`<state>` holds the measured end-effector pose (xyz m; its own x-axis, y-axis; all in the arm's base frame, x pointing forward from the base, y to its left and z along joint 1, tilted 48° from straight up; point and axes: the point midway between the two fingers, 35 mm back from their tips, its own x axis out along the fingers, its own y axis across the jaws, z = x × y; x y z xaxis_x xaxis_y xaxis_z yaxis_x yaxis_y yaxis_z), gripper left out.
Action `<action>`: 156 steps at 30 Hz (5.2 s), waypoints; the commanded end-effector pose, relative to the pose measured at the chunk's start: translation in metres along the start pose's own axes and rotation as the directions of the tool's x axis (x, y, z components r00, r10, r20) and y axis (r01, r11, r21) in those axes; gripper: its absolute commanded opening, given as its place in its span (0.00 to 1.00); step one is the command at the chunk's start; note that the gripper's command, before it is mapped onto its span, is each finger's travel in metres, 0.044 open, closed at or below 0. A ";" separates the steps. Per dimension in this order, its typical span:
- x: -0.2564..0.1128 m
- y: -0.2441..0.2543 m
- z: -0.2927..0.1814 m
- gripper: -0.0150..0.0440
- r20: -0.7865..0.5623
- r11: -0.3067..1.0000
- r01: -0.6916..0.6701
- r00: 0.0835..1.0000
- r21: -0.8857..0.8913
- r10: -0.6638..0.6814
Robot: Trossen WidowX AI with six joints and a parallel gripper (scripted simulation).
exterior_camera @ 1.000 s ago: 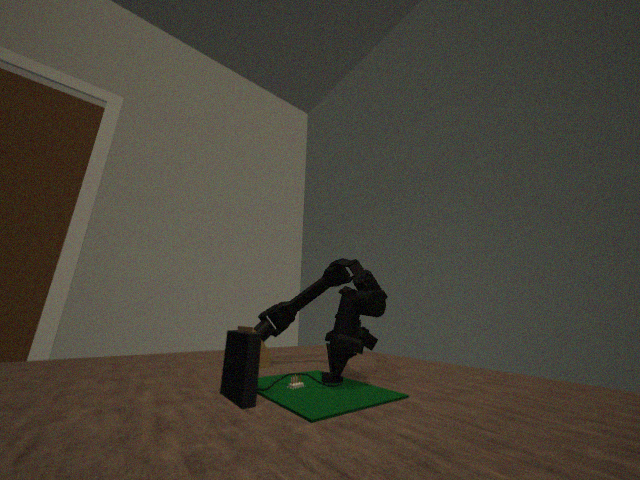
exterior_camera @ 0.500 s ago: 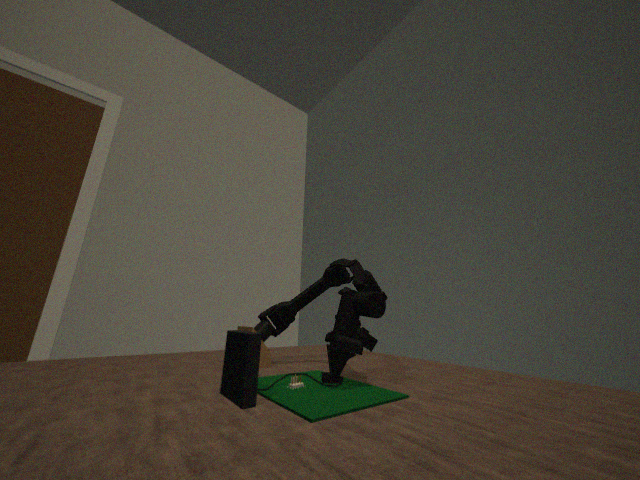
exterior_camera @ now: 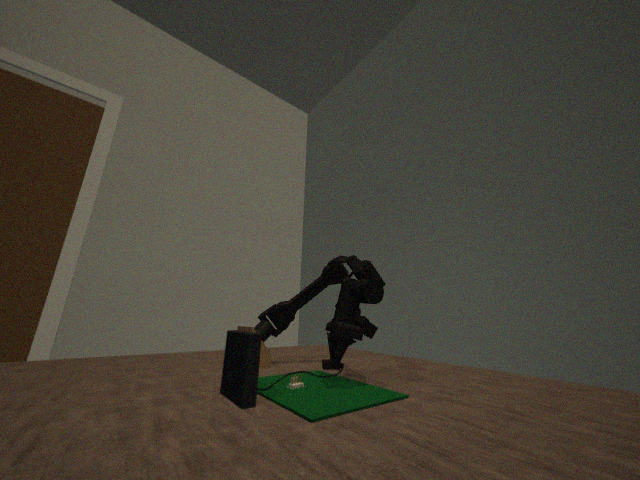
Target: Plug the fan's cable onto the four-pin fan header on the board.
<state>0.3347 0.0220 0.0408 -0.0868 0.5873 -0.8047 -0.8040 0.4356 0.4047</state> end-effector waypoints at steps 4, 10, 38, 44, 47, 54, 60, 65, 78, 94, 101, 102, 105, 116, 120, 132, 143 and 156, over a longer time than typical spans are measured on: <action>-0.020 0.000 -0.005 0.25 -0.006 1.000 0.000 1.000 -0.006 0.000; -0.039 0.001 -0.010 0.25 -0.005 1.000 -0.002 1.000 -0.005 0.002; -0.051 0.001 -0.022 0.25 0.102 0.766 -0.073 0.995 0.638 0.010; -0.051 0.001 -0.024 0.25 0.134 0.619 -0.111 0.991 0.777 0.010; -0.051 0.001 -0.025 0.25 0.149 0.536 -0.131 0.989 0.834 0.009; -0.050 0.000 -0.028 0.25 0.186 0.320 -0.179 0.983 0.930 0.008; -0.050 0.000 -0.030 0.25 0.217 0.121 -0.216 0.976 0.969 0.006; -0.050 0.000 -0.031 0.25 0.235 0.002 -0.235 0.972 0.972 0.004; -0.038 0.001 -0.034 0.25 0.155 0.016 -0.155 0.987 0.988 -0.036; -0.016 0.002 -0.040 0.25 0.001 0.027 0.003 0.988 1.000 -0.157; -0.008 0.001 -0.042 0.25 -0.056 0.023 0.062 0.973 0.998 -0.224; -0.008 0.001 -0.042 0.25 -0.063 0.022 0.070 0.970 0.997 -0.234; -0.005 0.001 -0.043 0.25 -0.083 0.018 0.091 0.961 0.996 -0.264; 0.003 -0.001 -0.044 0.25 -0.143 -0.002 0.154 0.913 0.988 -0.381; 0.005 -0.002 -0.043 0.25 -0.158 -0.011 0.169 0.891 0.985 -0.425; 0.008 -0.003 -0.042 0.25 -0.182 -0.042 0.192 0.812 0.981 -0.555; 0.008 -0.002 -0.039 0.25 -0.179 -0.069 0.179 0.723 0.981 -0.667; 0.005 0.001 -0.034 0.25 -0.148 -0.090 0.125 0.603 0.988 -0.784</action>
<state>0.3149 0.0016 0.0225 0.4700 -0.0680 -0.8800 0.6349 0.7187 0.2836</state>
